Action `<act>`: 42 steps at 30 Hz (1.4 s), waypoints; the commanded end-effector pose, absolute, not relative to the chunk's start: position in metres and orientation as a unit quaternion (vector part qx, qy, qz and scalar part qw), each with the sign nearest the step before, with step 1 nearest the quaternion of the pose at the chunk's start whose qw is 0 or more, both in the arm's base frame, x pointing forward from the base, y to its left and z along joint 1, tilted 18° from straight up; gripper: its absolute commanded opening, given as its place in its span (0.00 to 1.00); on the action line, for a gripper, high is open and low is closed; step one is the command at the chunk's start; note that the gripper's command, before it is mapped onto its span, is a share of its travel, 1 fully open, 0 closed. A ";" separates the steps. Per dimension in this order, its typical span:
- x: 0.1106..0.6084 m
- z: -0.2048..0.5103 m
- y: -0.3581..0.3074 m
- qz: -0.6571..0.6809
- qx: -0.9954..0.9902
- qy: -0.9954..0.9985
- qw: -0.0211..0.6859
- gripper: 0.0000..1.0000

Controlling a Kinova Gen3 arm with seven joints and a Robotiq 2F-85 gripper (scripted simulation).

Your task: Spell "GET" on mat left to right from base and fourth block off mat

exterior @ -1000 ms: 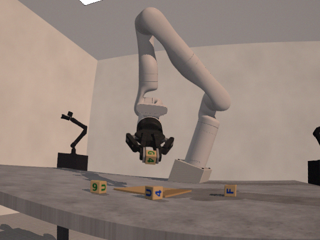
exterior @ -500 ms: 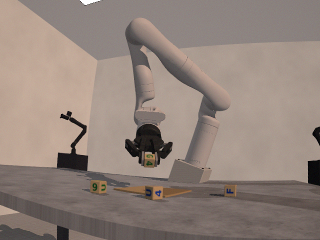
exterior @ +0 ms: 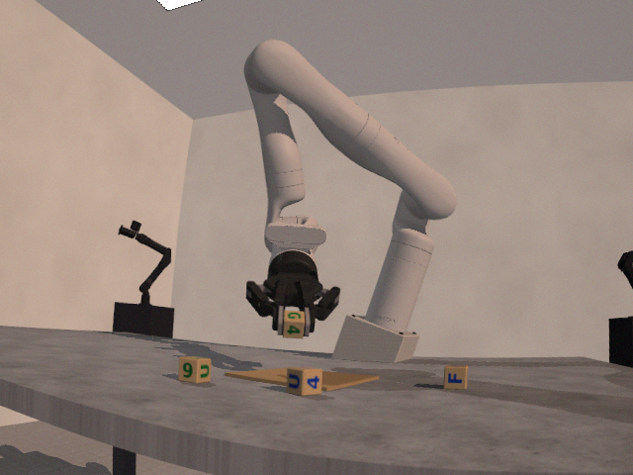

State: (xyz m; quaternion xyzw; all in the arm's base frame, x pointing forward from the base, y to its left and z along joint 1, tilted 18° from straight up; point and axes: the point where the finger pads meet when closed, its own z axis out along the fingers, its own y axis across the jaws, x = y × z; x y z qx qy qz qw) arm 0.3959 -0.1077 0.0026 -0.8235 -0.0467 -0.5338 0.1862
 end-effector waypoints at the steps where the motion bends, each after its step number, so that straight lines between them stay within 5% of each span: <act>1: 0.395 -0.005 -0.104 -0.532 -0.824 -0.045 0.190 0.21; 42: 0.399 -0.038 -0.094 -0.532 -0.824 -0.045 0.190 0.21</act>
